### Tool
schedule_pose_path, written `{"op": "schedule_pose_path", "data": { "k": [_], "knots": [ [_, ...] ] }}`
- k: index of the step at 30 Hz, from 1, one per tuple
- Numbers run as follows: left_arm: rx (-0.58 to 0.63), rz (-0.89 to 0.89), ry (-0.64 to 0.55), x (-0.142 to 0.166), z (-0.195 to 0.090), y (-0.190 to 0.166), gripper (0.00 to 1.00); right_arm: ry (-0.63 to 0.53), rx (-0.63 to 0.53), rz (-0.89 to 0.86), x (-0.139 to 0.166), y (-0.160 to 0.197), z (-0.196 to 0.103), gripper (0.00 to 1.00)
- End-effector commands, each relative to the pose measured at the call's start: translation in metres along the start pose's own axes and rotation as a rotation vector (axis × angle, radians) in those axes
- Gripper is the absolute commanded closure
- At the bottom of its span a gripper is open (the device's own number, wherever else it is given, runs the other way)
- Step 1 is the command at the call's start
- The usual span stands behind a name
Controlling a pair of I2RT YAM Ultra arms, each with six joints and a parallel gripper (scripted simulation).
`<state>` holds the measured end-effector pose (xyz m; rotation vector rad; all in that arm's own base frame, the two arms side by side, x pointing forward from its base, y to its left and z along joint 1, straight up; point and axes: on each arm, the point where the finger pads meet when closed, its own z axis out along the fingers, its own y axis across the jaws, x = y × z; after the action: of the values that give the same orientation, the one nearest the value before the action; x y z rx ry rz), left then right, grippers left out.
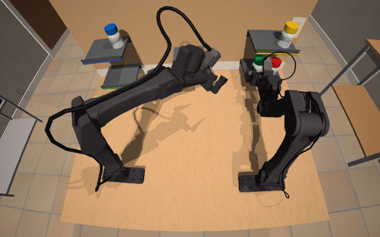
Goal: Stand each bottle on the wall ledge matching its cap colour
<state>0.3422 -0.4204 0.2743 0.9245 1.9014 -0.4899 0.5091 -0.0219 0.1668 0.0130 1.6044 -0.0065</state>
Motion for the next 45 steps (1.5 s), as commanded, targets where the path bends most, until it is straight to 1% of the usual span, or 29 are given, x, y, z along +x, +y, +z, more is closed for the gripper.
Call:
{"op": "schedule_pose_path", "data": {
  "k": [1,4,6,10,19,21,25,34,45],
  "knots": [
    [-0.001,-0.002,-0.034,-0.016,-0.008,0.000,0.00,-0.119,0.023,-0.007,-0.042,-0.008,-0.011,0.50],
    [-0.001,-0.002,-0.034,-0.016,-0.008,0.000,0.00,-0.120,0.024,-0.007,-0.042,-0.008,-0.014,0.50],
    [-0.001,-0.002,-0.034,-0.016,-0.008,0.000,0.00,-0.099,0.010,-0.006,-0.037,-0.006,-0.017,0.50],
    [-0.001,-0.002,-0.034,-0.016,-0.008,0.000,0.00,-0.119,0.003,-0.009,-0.041,-0.004,-0.027,0.50],
    [-0.001,-0.002,-0.034,-0.016,-0.008,0.000,0.00,-0.123,0.003,-0.009,-0.040,-0.004,-0.049,0.50],
    [-0.001,-0.002,-0.034,-0.016,-0.008,0.000,0.00,-0.123,0.003,-0.009,-0.040,-0.004,-0.049,0.50],
    [-0.001,-0.002,-0.034,-0.016,-0.008,0.000,0.00,-0.092,0.002,-0.006,-0.031,-0.004,-0.058,0.50],
    [-0.001,-0.002,-0.034,-0.016,-0.008,0.000,0.00,-0.109,0.000,-0.007,-0.035,-0.003,-0.077,0.50],
    [-0.001,-0.002,-0.034,-0.016,-0.008,0.000,0.00,-0.083,-0.001,-0.005,-0.028,-0.003,-0.089,0.50]
  ]
}}
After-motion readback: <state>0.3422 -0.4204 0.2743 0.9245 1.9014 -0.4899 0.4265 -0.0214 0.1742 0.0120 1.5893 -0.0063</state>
